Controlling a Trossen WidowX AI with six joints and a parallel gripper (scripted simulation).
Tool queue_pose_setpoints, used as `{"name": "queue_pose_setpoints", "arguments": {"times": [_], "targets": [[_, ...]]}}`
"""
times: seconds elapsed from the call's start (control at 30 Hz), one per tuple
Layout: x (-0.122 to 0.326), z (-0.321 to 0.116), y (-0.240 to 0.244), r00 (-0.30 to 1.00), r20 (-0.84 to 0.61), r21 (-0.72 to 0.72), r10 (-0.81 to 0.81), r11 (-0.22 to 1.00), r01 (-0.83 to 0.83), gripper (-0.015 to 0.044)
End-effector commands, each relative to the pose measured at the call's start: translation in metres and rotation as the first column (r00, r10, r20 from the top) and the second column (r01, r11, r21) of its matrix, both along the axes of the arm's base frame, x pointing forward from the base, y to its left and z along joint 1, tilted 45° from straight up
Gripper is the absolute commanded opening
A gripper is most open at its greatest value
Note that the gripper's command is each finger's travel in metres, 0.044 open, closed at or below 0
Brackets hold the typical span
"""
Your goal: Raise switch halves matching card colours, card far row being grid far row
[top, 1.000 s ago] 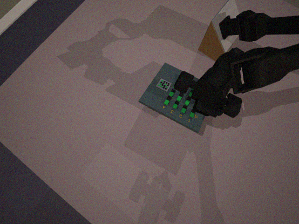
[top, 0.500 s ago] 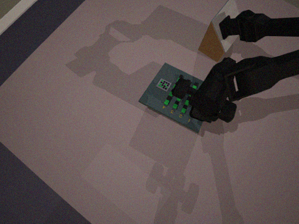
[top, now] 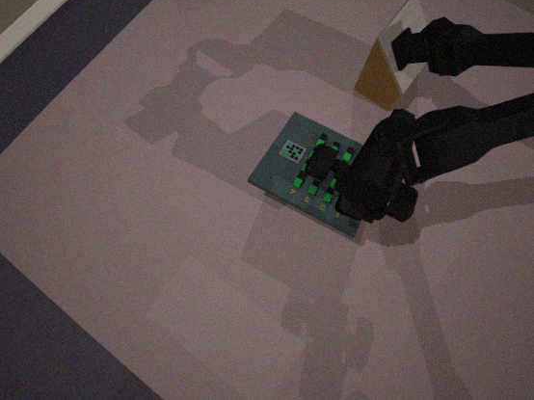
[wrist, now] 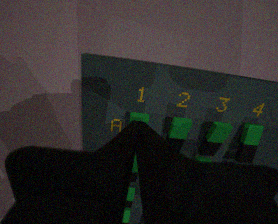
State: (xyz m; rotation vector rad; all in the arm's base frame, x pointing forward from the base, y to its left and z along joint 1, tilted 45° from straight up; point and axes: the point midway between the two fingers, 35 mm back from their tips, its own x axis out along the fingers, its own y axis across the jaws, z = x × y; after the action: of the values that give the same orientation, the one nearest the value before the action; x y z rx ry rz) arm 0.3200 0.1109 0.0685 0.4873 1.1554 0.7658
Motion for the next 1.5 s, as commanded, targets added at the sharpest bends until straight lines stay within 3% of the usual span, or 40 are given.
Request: {"name": "queue_pose_setpoints", "arguments": {"times": [0.0, 1.47], "targets": [[0.0003, -0.001, -0.0001, 1.0, -0.003, -0.003, -0.005, 1.0, 0.005, 0.0], [0.0012, -0.0036, 0.0032, 1.0, -0.003, -0.002, -0.005, 1.0, 0.005, 0.0]]}}
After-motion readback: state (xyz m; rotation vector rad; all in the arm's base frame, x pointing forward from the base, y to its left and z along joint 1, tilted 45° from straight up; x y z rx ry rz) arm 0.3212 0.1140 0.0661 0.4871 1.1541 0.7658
